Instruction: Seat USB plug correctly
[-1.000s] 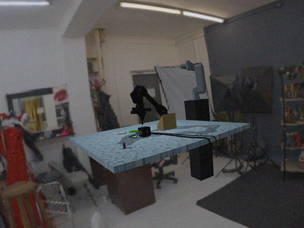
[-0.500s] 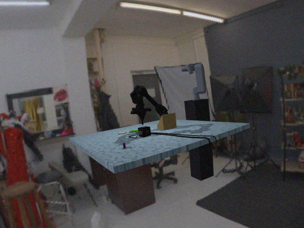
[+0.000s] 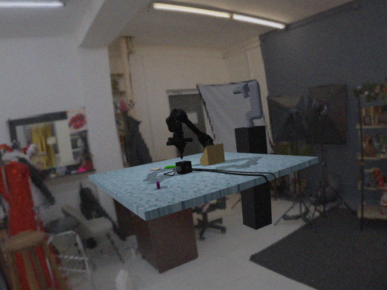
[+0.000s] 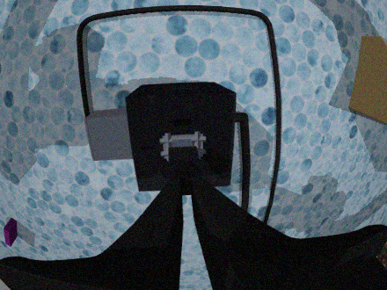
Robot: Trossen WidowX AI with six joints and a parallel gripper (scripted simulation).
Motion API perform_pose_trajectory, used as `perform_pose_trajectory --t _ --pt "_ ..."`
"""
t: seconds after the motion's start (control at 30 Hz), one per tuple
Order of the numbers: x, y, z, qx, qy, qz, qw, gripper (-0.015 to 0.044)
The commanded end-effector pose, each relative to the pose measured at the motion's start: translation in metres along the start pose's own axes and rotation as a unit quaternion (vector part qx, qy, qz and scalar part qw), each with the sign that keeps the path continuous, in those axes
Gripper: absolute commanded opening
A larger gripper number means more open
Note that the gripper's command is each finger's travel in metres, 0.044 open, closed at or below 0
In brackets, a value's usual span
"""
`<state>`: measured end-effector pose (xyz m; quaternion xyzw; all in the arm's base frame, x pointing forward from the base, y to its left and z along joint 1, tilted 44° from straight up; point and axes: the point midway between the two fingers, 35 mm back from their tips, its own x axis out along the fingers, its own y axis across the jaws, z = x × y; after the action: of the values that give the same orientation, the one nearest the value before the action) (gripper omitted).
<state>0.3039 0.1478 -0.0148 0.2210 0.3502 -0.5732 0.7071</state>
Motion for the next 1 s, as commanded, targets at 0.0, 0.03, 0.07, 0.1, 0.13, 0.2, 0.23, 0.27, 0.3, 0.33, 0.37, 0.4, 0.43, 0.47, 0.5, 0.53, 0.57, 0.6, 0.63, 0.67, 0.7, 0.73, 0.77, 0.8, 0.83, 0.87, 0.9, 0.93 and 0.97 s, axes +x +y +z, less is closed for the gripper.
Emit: perform_pose_trajectory --t 0.0,0.03,0.07,0.1,0.13,0.2,0.23,0.27,0.3,0.33,0.37,0.4,0.43,0.47,0.5,0.53,0.57,0.6,0.63,0.67,0.7,0.73,0.77,0.8,0.83,0.87,0.9,0.93,0.97 --pt "0.0009 -0.0011 -0.0008 -0.003 0.003 -0.001 1.0 0.0" --pt "0.0011 -0.0011 -0.0009 -0.003 0.003 -0.001 1.0 0.0" --pt "0.0012 -0.0011 -0.001 -0.003 0.004 -0.001 1.0 0.0" --pt "0.0013 -0.0011 -0.001 -0.003 0.004 -0.001 1.0 0.0" --pt "0.0014 -0.0011 -0.0011 -0.003 0.004 -0.001 1.0 0.0" --pt "0.0017 -0.0011 -0.0012 -0.003 0.005 -0.001 1.0 0.0" --pt "0.0018 -0.0012 -0.0013 -0.003 0.006 -0.001 1.0 0.0" --pt "0.0019 -0.0012 -0.0014 -0.003 0.006 -0.001 1.0 0.0" --pt "0.002 -0.0012 -0.0015 -0.003 0.006 -0.001 1.0 0.0" --pt "0.0021 -0.0012 -0.0015 -0.003 0.007 -0.001 1.0 0.0" --pt "0.0023 -0.0012 -0.0016 -0.003 0.007 -0.001 1.0 0.0" --pt "0.0024 -0.0012 -0.0017 -0.003 0.008 -0.001 1.0 0.0" --pt "0.0025 -0.0012 -0.0017 -0.003 0.008 -0.001 1.0 0.0" --pt "0.0026 -0.0012 -0.0018 -0.003 0.008 -0.001 1.0 0.0" --pt "0.0027 -0.0012 -0.0019 -0.003 0.009 -0.001 1.0 0.0" --pt "0.0029 -0.0012 -0.0019 -0.003 0.009 -0.001 1.0 0.0" --pt "0.003 -0.0012 -0.002 -0.003 0.01 -0.001 1.0 0.0" --pt "0.0031 -0.0012 -0.0021 -0.003 0.01 -0.001 1.0 0.0" --pt "0.0032 -0.0012 -0.0021 -0.003 0.01 -0.001 1.0 0.0" --pt "0.0033 -0.0012 -0.0022 -0.003 0.011 -0.001 1.0 0.0" --pt "0.0035 -0.0013 -0.0023 -0.003 0.011 -0.001 1.0 0.0" --pt "0.0036 -0.0013 -0.0023 -0.003 0.012 -0.001 1.0 0.0" --pt "0.0037 -0.0013 -0.0024 -0.003 0.012 -0.001 1.0 0.0" --pt "0.0038 -0.0013 -0.0025 -0.003 0.012 -0.001 1.0 0.0" --pt "0.0039 -0.0013 -0.0025 -0.003 0.013 -0.001 1.0 0.0" --pt "0.004 -0.0013 -0.0026 -0.003 0.013 -0.001 1.0 0.0" --pt "0.0042 -0.0013 -0.0027 -0.003 0.014 -0.001 1.0 0.0" --pt "0.0043 -0.0013 -0.0028 -0.003 0.014 -0.001 1.0 0.0" --pt "0.0044 -0.0013 -0.0028 -0.003 0.014 -0.001 1.0 0.0"
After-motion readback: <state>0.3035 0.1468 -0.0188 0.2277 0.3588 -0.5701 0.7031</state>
